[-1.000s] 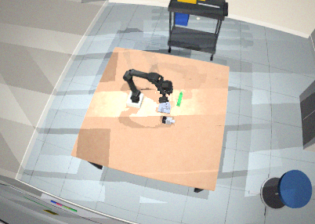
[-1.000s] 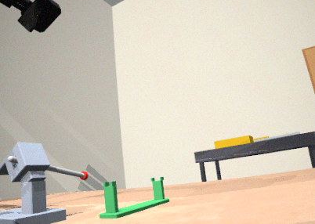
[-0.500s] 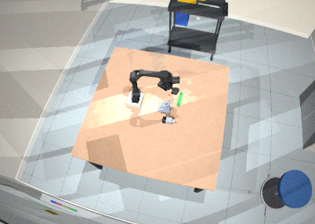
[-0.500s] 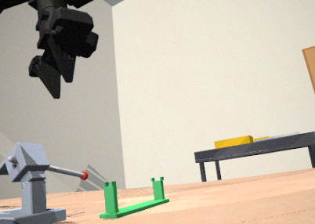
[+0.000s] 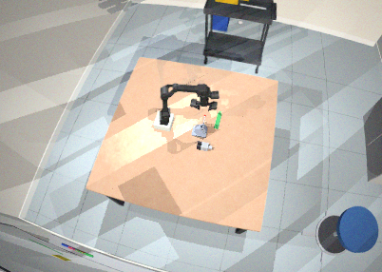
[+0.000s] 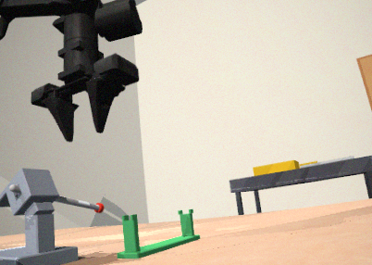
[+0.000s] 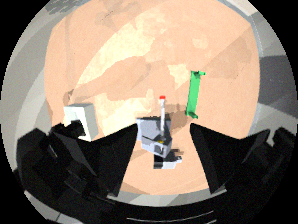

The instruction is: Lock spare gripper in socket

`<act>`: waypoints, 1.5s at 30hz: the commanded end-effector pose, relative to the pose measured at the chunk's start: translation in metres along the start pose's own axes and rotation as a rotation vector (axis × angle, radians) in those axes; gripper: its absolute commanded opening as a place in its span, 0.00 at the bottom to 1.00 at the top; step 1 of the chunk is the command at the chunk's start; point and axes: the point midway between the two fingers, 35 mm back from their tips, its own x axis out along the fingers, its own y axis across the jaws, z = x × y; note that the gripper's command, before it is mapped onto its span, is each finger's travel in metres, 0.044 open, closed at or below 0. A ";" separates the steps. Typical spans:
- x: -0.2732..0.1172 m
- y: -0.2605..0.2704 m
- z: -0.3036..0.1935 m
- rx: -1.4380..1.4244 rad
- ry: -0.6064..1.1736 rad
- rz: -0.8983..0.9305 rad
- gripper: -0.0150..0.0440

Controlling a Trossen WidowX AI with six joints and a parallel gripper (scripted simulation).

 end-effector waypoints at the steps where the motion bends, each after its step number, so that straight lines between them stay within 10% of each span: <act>1: 0.028 -0.002 -0.001 -0.011 0.008 0.013 0.76; 45: 0.124 -0.006 -0.004 -0.011 0.008 0.013 0.76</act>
